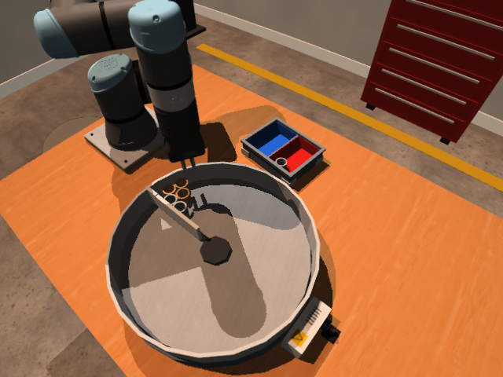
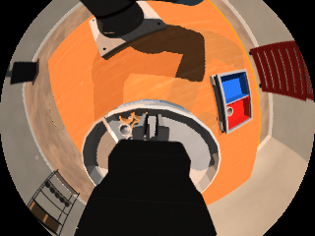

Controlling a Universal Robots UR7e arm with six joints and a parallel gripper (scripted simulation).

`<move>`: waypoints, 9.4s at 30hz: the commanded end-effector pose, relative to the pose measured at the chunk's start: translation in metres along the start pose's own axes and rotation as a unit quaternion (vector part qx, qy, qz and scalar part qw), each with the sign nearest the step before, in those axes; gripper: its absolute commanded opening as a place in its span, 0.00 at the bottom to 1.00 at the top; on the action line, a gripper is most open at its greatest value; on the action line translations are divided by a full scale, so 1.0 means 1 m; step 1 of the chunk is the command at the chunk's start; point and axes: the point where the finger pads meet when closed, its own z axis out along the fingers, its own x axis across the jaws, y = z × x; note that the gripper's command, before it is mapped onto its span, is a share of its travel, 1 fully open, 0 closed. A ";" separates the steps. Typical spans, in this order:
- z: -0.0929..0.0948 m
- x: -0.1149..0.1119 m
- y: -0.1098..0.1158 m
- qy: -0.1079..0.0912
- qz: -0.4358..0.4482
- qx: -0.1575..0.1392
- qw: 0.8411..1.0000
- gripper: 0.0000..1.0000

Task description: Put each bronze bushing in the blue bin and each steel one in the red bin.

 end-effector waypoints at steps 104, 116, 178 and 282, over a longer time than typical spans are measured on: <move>0.072 -0.015 0.002 0.002 0.005 -0.001 1.000 0.00; 0.072 -0.015 0.002 0.002 0.005 -0.001 1.000 0.00; 0.063 -0.015 0.002 0.002 0.005 -0.001 1.000 0.00; -0.030 -0.016 0.002 0.002 0.005 -0.001 1.000 0.00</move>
